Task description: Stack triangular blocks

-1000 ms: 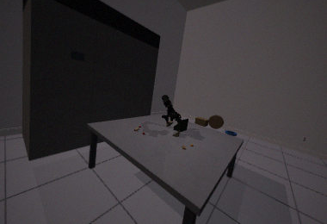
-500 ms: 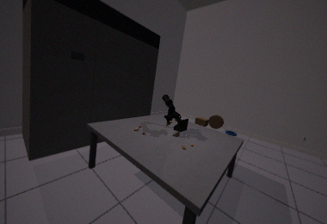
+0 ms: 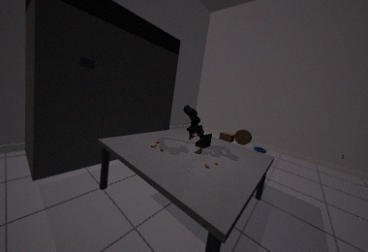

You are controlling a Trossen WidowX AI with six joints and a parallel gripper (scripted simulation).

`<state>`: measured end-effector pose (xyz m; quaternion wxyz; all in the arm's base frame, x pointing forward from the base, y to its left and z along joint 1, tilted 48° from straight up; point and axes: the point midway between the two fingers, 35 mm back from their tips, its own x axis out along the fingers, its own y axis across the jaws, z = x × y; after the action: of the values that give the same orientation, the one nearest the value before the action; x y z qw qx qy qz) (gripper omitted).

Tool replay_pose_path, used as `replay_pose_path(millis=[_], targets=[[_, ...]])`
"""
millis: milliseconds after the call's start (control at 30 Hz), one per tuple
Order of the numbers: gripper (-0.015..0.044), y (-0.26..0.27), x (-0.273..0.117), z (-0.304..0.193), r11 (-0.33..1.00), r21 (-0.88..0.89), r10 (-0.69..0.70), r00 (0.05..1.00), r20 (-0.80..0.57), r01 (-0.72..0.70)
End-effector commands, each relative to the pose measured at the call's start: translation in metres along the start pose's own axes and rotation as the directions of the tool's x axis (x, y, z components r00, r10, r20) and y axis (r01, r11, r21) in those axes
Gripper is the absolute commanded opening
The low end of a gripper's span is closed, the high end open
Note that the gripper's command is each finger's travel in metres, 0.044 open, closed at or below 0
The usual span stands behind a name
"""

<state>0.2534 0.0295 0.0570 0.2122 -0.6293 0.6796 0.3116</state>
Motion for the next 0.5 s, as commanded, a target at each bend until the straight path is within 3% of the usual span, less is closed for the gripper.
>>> replay_pose_path(millis=[0, 233, 467], targets=[[0.0000, -0.005, -0.014, 0.013, 1.000, 0.001, -0.001, 1.000, 0.005, 0.001], [0.0000, -0.009, -0.028, 0.028, 1.000, 0.002, -0.001, 1.000, 0.003, 0.001], [0.0000, -0.012, -0.004, 0.039, 1.000, 0.002, -0.001, 1.000, 0.004, 0.001]])
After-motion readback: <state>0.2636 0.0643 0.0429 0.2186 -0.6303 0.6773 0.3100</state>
